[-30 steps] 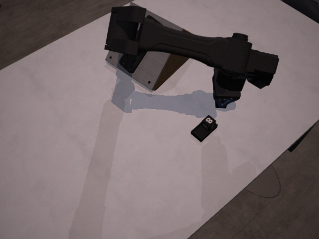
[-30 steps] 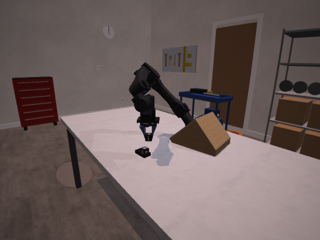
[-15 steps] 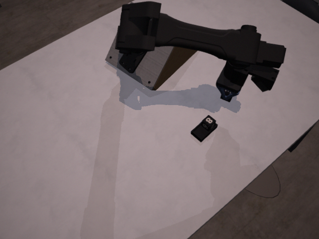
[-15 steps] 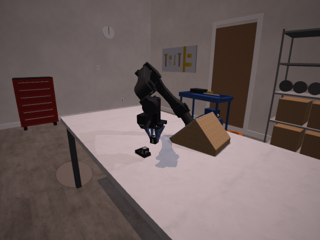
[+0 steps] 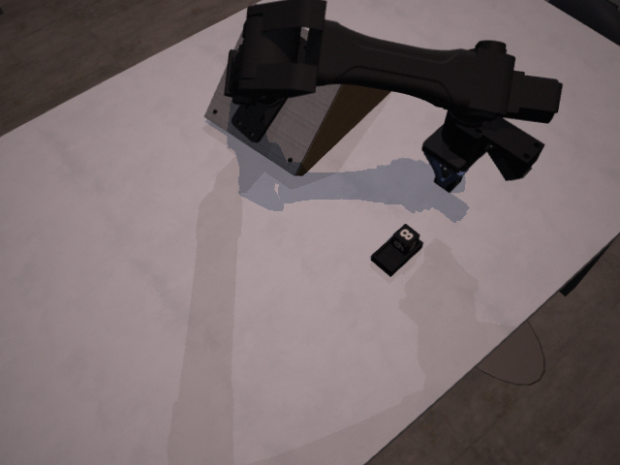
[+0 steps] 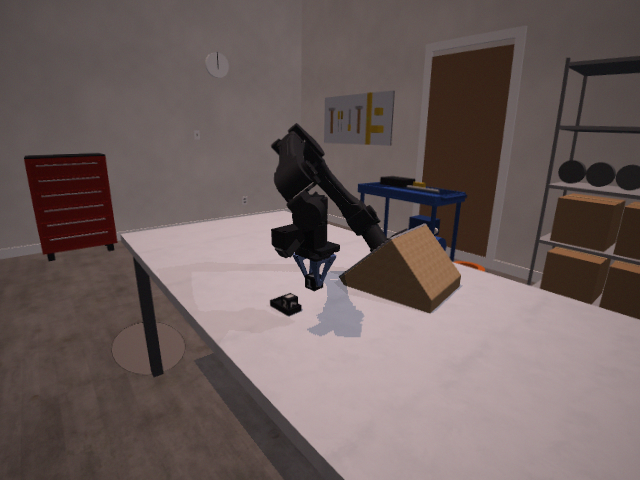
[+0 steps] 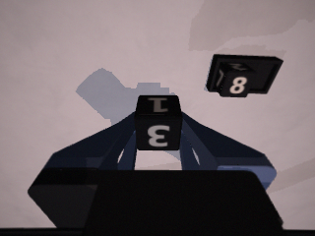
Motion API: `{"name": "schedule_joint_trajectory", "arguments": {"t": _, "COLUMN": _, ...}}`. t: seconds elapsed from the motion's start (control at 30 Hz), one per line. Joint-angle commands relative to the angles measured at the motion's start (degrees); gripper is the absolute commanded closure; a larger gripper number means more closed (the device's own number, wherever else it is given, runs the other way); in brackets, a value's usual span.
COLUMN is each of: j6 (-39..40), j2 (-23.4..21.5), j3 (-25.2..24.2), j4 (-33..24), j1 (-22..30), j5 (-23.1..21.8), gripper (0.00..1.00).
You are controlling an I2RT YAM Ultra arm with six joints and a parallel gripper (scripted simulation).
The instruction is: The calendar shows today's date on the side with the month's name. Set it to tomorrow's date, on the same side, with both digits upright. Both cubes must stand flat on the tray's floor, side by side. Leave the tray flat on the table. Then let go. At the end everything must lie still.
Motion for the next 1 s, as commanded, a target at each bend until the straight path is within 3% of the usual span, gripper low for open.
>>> {"name": "schedule_joint_trajectory", "arguments": {"t": 0.0, "j6": 1.1, "j2": -0.3, "j3": 0.6, "j4": 0.1, "j1": 1.1, "j5": 0.0, "gripper": 0.73}}
{"name": "schedule_joint_trajectory", "arguments": {"t": 0.57, "j6": -0.4, "j2": -0.1, "j3": -1.4, "j4": 3.3, "j1": -0.1, "j5": 0.5, "gripper": 0.73}}
{"name": "schedule_joint_trajectory", "arguments": {"t": 0.97, "j6": -7.1, "j2": 1.9, "j3": -8.5, "j4": 16.7, "j1": -5.5, "j5": 2.0, "gripper": 0.73}}
